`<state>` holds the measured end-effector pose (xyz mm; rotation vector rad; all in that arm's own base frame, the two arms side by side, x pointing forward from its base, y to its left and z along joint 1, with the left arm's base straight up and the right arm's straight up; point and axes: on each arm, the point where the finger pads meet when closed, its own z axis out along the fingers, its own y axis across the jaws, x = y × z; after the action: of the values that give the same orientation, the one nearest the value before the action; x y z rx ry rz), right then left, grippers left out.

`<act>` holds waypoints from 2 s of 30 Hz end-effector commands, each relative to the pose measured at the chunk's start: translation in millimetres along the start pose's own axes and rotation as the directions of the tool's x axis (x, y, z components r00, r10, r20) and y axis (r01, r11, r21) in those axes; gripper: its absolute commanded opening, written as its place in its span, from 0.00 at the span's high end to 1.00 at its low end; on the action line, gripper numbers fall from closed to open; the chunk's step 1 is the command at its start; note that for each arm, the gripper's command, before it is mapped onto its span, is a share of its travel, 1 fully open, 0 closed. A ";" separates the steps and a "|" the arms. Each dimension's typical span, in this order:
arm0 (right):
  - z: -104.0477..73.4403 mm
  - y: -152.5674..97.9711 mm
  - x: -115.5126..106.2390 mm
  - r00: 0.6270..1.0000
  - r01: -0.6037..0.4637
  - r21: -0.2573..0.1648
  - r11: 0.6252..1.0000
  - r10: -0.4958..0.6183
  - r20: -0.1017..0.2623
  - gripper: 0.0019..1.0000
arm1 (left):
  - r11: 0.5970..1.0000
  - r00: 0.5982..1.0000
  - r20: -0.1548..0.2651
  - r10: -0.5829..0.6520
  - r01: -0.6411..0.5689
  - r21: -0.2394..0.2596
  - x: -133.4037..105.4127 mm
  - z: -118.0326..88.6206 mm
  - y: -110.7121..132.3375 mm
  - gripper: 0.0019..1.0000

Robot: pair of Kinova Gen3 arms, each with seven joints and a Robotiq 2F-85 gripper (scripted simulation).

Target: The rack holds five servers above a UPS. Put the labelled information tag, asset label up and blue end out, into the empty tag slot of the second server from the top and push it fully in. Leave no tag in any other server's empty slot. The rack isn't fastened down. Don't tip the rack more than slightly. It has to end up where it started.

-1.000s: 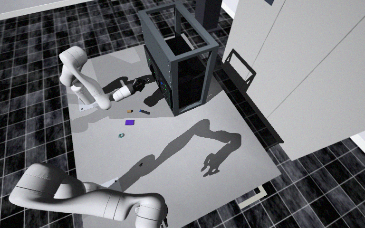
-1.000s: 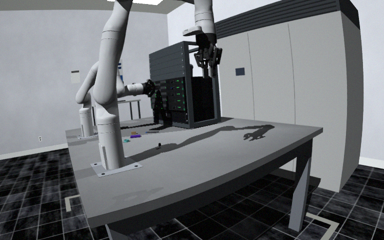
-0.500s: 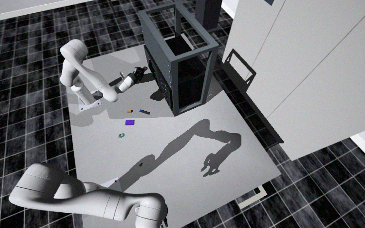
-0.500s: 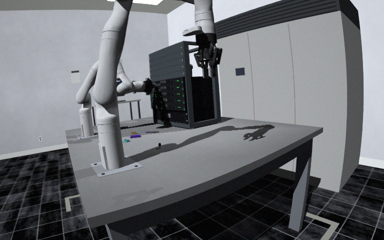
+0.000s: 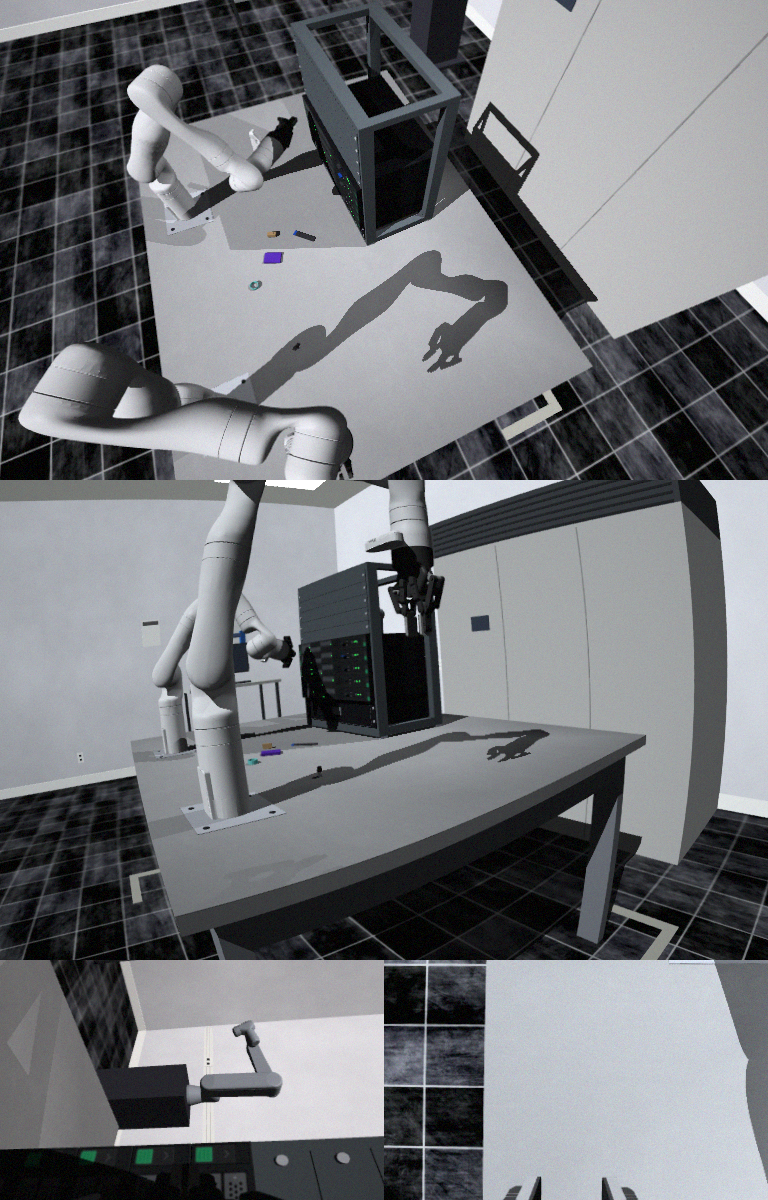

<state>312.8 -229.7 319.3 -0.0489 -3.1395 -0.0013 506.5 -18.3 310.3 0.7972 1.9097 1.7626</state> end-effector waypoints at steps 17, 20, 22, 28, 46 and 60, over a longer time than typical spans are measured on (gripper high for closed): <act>-0.7 -0.2 -0.2 1.000 0.000 0.001 1.000 0.000 0.002 0.61 | 0.954 0.884 -0.461 0.082 0.065 0.293 153.7 71.4 -17.8 1.00; -0.7 -0.2 -0.2 1.000 0.000 0.001 1.000 0.000 0.002 0.61 | 0.947 0.873 -0.479 0.088 0.075 0.312 161.6 72.8 -19.7 1.00; -0.7 -0.2 -0.2 1.000 0.000 0.001 1.000 0.000 0.002 0.61 | 0.932 0.851 -0.514 0.102 0.099 0.349 176.9 74.9 -23.5 1.00; -0.7 -0.2 -0.2 1.000 0.000 0.001 1.000 0.000 0.002 0.61 | 0.871 0.789 -0.597 0.145 0.184 0.455 218.0 76.2 -35.4 1.00; -0.7 -0.2 -0.2 1.000 0.000 0.001 1.000 0.000 0.002 0.61 | 0.611 0.692 -0.690 0.214 0.456 0.647 285.8 60.2 -59.0 1.00; -0.7 -0.2 -0.2 1.000 0.000 0.001 1.000 0.000 0.002 0.61 | 0.380 0.695 -0.697 0.177 0.605 0.700 302.2 49.5 -59.3 1.00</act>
<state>312.8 -229.7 319.3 -0.0489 -3.1395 -0.0013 309.5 215.8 266.9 0.0175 3.3845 0.7626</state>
